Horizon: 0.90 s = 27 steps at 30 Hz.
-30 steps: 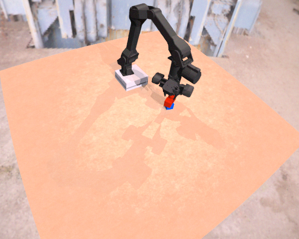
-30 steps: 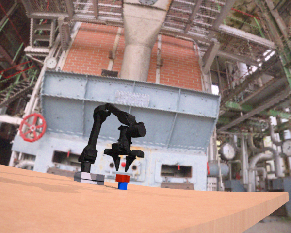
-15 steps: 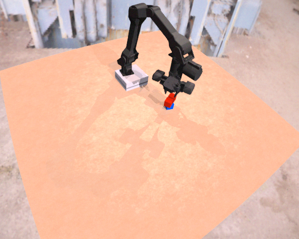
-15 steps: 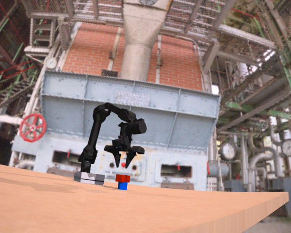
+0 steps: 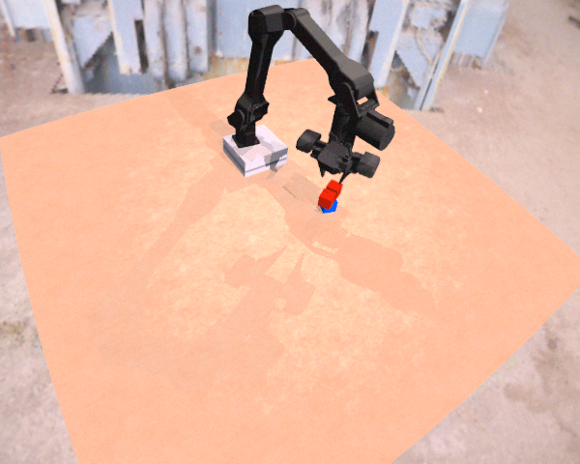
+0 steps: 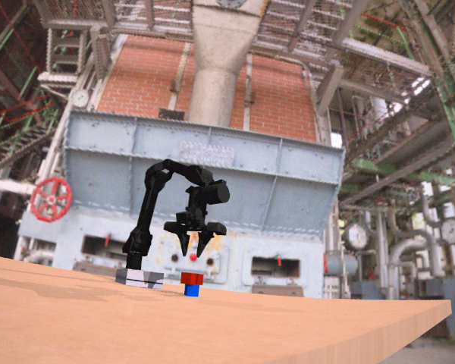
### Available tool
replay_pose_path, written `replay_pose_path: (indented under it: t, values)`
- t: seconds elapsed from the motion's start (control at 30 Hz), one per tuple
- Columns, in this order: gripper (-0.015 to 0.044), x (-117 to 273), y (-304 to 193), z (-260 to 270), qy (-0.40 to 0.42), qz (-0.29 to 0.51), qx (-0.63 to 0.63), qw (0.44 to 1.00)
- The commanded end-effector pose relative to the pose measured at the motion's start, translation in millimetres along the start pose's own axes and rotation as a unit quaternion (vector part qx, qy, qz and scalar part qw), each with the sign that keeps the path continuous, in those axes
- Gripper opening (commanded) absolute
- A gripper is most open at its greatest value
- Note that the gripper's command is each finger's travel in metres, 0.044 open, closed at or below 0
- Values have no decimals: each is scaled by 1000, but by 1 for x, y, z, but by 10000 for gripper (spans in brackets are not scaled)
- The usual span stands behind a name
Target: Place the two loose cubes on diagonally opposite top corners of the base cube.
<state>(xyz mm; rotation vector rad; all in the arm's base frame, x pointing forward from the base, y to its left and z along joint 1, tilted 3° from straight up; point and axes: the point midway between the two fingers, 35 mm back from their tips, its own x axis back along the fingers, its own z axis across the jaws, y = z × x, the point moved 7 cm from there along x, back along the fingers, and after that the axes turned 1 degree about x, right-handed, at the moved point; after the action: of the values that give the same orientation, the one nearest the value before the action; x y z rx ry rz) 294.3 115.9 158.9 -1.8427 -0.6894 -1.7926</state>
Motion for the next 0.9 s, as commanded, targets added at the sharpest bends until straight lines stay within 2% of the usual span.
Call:
replay_pose_path:
  t: [0.0, 0.13, 0.37, 0.4, 0.6, 0.87]
  values:
    - [205, 6, 0, 0, 3, -1, -1, 1000]
    - [205, 6, 0, 0, 3, -1, -1, 1000]
    - [389, 12, 0, 0, 2, -1, 0, 1000]
    - [400, 12, 0, 0, 2, -1, 0, 1000]
    - [400, 9, -18, 5, -2, -1, 11, 1000]
    - [400, 12, -114, 20, -1, 3, 15, 1000]
